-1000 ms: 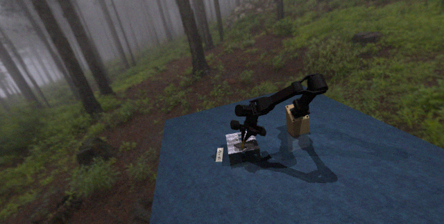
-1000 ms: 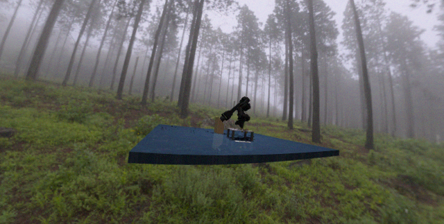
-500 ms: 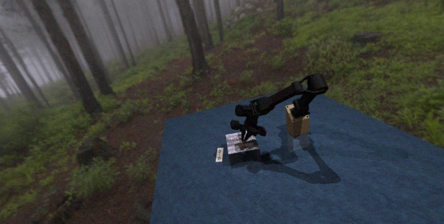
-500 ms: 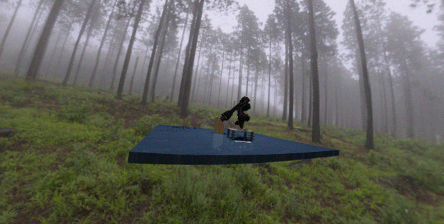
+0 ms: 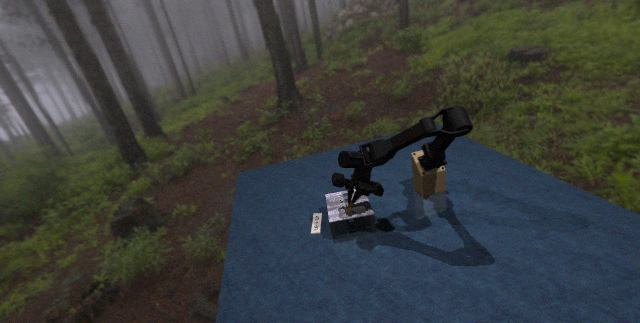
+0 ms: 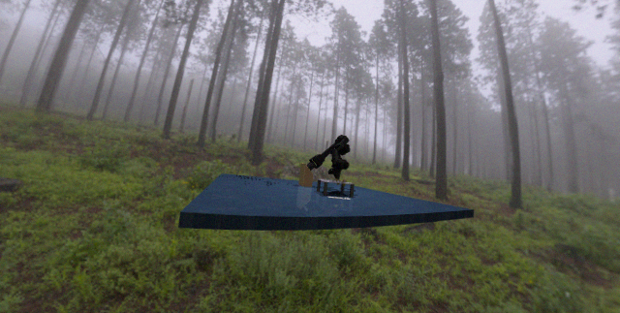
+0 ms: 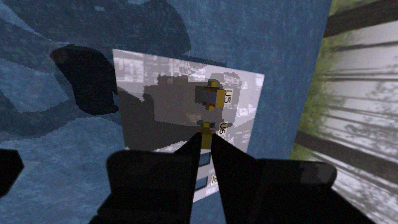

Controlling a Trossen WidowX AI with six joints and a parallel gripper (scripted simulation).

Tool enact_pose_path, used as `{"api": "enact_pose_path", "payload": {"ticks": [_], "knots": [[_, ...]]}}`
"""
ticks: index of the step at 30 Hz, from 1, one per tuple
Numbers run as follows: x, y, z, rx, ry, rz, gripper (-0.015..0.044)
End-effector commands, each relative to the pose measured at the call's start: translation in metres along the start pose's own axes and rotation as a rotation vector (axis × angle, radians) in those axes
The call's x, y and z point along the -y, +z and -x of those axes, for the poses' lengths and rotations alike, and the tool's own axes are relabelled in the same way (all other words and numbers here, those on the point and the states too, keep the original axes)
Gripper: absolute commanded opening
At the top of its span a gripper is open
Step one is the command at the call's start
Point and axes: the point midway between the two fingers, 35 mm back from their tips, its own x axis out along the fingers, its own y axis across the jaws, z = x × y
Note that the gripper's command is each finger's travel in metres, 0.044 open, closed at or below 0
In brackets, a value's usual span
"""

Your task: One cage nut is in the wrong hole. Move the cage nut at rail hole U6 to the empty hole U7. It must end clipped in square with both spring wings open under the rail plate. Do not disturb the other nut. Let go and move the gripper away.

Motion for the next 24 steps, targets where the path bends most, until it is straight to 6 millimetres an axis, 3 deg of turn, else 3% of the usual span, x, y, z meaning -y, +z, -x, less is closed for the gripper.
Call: {"api": "enact_pose_path", "payload": {"ticks": [1, 24], "knots": [[-0.0004, 0.0006, 0.0002, 0.001, -0.002, 0.003, 0.0027], [0.0005, 0.001, 0.0003, 0.0, -0.013, 0.003, 0.0027]]}}
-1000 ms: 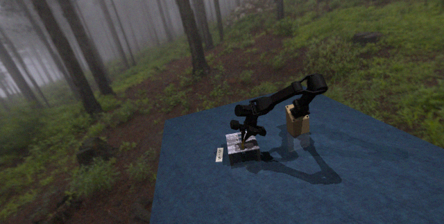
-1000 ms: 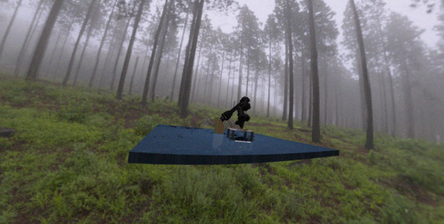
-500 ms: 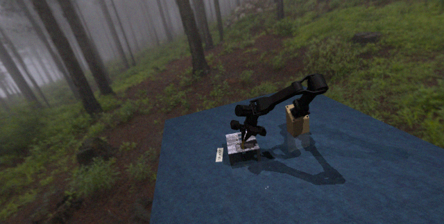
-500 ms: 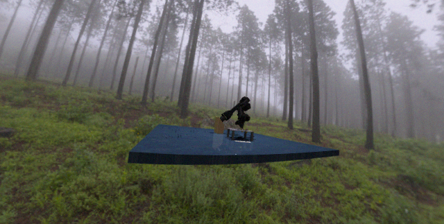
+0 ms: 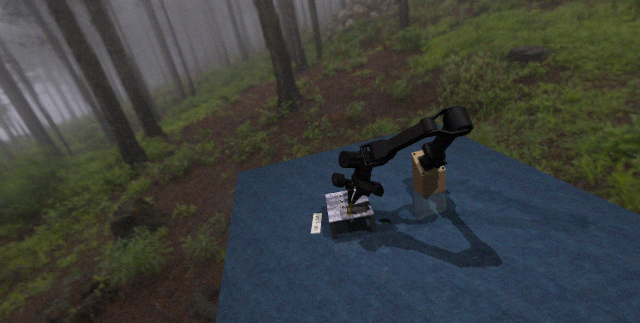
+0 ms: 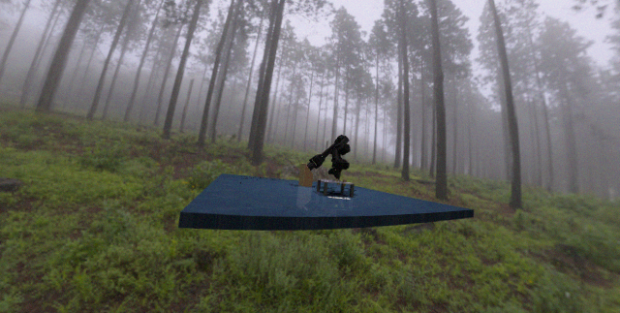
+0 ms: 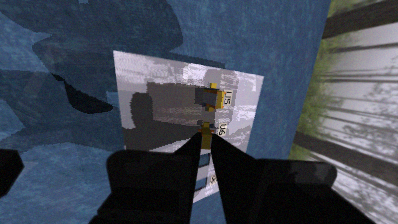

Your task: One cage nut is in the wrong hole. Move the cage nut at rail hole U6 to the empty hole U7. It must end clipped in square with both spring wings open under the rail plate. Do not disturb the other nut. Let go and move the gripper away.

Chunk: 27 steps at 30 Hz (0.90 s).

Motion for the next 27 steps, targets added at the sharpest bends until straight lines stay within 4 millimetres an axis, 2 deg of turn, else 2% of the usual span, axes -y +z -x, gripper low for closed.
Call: {"api": "enact_pose_path", "payload": {"ticks": [1, 27], "knots": [[0.0004, -0.0003, 0.0, -0.003, -0.01, -0.003, 0.0027], [-0.0003, -0.0003, 0.0001, -0.003, -0.033, -0.003, 0.0027]]}}
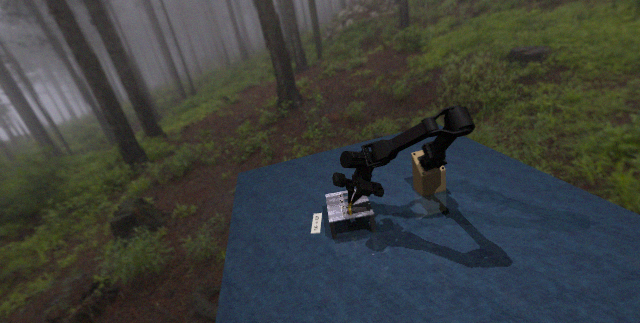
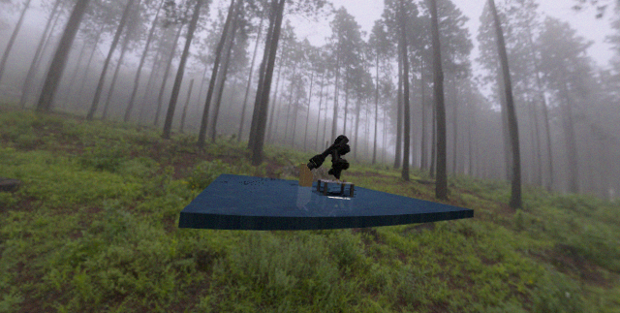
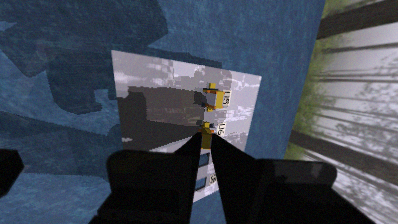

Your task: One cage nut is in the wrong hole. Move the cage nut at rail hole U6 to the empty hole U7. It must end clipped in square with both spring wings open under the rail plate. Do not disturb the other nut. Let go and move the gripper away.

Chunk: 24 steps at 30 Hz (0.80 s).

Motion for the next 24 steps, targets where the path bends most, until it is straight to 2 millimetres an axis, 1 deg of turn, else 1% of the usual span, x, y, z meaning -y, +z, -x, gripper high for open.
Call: {"api": "enact_pose_path", "payload": {"ticks": [1, 24], "knots": [[0.0001, -0.0004, -0.0001, -0.003, -0.007, -0.003, 0.0027], [-0.001, -0.0006, -0.0001, -0.003, -0.028, -0.004, 0.0027]]}}
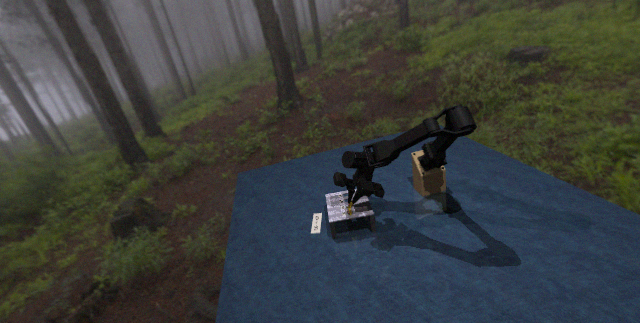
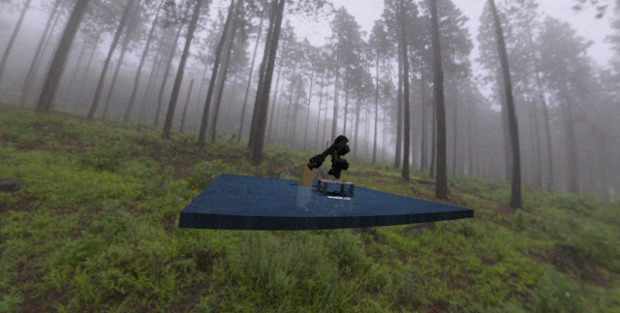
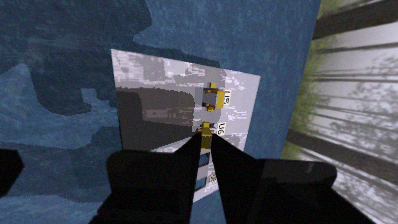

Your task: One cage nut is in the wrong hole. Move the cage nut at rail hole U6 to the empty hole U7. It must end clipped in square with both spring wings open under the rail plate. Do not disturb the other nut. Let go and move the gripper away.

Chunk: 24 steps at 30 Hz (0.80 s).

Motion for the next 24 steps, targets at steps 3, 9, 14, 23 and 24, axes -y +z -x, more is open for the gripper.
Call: {"api": "enact_pose_path", "payload": {"ticks": [3, 9, 14, 23, 24], "knots": [[0.0006, -0.0003, -0.0001, -0.002, -0.009, -0.003, 0.0027], [0.0009, -0.0003, -0.0002, -0.002, -0.006, -0.003, 0.0027], [0.0015, -0.0002, -0.0004, -0.003, -0.003, -0.003, 0.0027], [0.0019, -0.0002, -0.0004, -0.003, 0.002, -0.003, 0.0027], [0.0019, -0.0002, -0.0004, -0.003, 0.003, -0.003, 0.0027]]}}
